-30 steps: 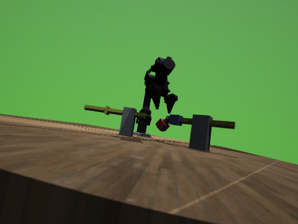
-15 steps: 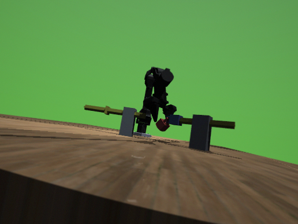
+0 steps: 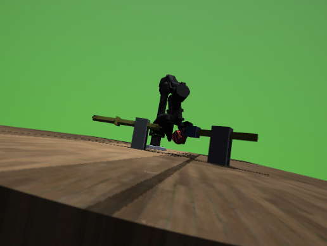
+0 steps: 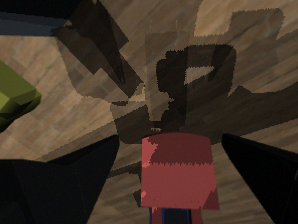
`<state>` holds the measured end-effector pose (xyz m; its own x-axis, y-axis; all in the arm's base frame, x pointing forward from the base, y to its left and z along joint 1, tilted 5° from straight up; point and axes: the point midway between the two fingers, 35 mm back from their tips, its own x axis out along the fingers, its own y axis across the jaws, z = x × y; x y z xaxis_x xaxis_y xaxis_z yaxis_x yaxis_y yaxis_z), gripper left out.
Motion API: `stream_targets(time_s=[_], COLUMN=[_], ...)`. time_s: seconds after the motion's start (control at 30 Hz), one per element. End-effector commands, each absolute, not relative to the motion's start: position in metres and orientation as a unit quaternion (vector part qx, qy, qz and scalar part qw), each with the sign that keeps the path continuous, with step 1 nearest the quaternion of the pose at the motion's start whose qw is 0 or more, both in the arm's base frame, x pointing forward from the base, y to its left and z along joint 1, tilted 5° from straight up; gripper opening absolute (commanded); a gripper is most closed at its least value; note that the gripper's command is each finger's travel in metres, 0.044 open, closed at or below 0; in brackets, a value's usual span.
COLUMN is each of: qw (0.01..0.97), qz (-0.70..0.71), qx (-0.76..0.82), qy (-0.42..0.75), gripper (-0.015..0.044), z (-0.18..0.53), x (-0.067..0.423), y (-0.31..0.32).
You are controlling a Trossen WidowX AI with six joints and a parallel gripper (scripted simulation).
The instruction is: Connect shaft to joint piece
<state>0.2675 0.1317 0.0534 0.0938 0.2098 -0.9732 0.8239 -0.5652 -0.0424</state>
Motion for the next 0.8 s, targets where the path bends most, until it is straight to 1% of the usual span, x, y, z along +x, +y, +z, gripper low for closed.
stream_targets(time_s=[0.0, 0.4, 0.7, 0.73, 0.77], qw=[0.272, 0.272, 0.272, 0.272, 0.272], qz=[-0.561, -0.561, -0.561, -0.561, -0.561], qx=[0.685, 0.685, 0.685, 0.685, 0.685], qy=[0.377, 0.377, 0.377, 0.377, 0.377], gripper=[0.0440, 0.0440, 0.0204, 0.0182, 0.0182], z=[0.046, 0.030, 0.030, 0.030, 0.030], x=[0.267, 0.268, 0.268, 0.268, 0.268], y=[0.133, 0.137, 0.137, 0.137, 0.137])
